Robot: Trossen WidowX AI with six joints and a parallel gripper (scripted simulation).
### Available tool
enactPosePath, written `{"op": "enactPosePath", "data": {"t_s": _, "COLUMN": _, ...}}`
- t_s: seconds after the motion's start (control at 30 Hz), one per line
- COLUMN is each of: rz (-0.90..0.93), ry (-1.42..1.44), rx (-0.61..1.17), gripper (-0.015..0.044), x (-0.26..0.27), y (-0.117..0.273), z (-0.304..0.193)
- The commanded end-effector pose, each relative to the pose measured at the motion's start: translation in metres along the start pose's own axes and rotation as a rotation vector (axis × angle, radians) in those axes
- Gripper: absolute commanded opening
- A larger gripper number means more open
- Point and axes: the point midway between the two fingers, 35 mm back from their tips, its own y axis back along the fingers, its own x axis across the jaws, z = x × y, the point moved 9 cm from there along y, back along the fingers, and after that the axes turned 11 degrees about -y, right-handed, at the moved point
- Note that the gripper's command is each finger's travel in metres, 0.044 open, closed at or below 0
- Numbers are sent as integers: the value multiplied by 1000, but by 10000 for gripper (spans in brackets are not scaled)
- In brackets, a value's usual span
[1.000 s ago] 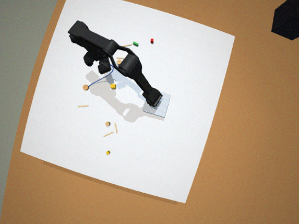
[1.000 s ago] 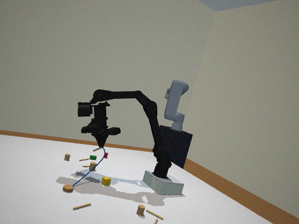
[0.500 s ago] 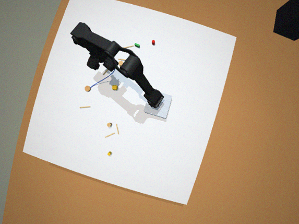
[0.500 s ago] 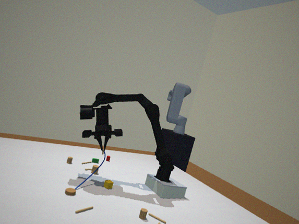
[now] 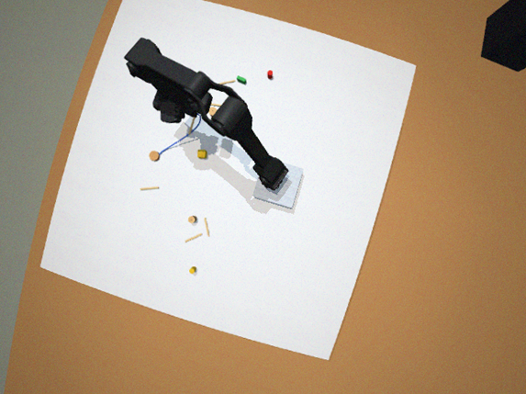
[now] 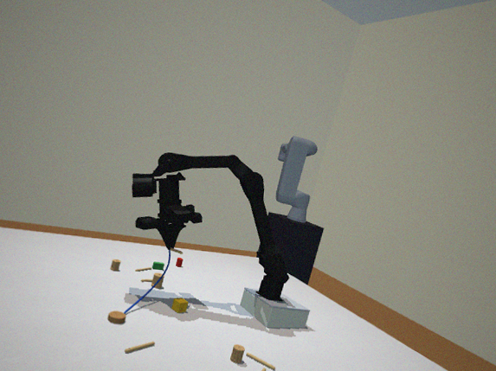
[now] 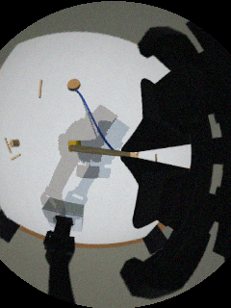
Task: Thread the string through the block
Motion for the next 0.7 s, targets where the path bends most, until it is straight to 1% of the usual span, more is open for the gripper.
{"op": "enactPosePath", "data": {"t_s": 0.0, "rz": -3, "ry": 155, "rx": -9, "gripper": 0, "x": 0, "y": 0, "z": -1}}
{"op": "enactPosePath", "data": {"t_s": 0.67, "rz": -18, "ry": 843, "rx": -16, "gripper": 0, "x": -1, "y": 1, "z": -4}}
